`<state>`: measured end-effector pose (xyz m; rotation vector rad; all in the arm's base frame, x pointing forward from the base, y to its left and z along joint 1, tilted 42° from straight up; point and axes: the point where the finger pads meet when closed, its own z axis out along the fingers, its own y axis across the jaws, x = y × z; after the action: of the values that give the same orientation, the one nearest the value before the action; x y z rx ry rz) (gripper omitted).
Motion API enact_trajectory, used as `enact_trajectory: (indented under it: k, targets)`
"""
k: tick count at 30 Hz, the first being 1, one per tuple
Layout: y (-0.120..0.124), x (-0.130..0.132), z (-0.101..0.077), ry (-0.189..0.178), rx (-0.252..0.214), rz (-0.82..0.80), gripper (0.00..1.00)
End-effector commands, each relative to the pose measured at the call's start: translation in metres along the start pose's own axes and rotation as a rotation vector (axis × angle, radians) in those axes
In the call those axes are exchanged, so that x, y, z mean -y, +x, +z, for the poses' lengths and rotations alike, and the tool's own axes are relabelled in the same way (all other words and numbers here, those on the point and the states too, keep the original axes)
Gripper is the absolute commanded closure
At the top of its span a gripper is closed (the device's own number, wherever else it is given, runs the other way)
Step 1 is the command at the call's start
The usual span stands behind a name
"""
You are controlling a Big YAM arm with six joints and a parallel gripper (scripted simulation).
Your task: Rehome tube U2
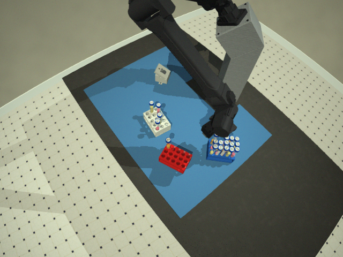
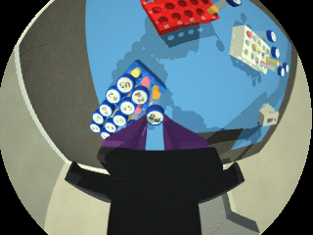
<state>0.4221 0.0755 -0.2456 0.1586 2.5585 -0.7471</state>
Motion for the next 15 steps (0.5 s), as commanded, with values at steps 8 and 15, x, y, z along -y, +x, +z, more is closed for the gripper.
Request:
enact_trajectory:
  k: [8,15]
  targets:
    - [-0.0006,0.0039,0.0102,0.010,0.001,0.000,1.00]
    - [-0.0013,0.0015,0.0082,0.005,0.005,-0.008,1.00]
